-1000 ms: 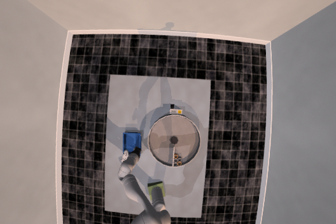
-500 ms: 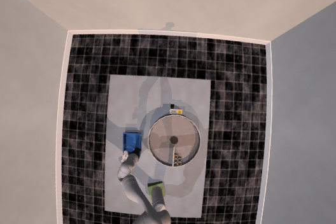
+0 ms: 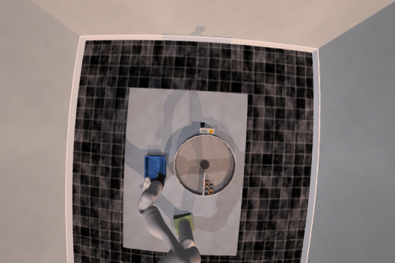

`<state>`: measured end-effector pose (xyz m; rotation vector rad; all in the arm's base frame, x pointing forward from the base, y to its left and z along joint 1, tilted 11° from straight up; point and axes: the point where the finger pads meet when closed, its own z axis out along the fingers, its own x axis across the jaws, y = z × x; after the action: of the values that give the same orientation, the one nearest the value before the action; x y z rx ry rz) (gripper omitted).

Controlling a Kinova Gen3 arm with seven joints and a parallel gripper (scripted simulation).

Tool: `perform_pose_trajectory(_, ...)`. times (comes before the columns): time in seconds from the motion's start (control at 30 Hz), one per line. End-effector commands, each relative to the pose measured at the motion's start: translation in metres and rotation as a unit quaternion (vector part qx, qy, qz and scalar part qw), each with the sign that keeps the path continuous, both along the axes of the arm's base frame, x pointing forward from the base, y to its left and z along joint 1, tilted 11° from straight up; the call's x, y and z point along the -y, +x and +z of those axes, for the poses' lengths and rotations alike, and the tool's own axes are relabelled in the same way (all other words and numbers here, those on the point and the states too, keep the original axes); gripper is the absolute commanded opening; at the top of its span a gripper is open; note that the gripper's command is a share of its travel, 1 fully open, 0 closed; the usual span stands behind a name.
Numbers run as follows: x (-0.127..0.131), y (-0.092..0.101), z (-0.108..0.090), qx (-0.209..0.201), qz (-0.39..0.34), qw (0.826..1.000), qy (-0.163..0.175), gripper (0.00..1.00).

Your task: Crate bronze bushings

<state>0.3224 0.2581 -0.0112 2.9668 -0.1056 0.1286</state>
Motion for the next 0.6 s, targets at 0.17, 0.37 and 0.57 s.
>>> perform_pose_trajectory(0.17, -0.0007, 0.001, 0.0014, 0.001, 0.0, 1.0, 0.001, 0.42)
perform_pose_trajectory(0.37, -0.0015, 0.0006, 0.0059, 0.001, 0.0, 1.0, 0.001, 0.42)
perform_pose_trajectory(0.57, -0.0017, 0.0005, 0.007, 0.001, 0.0, 1.0, 0.001, 0.42)
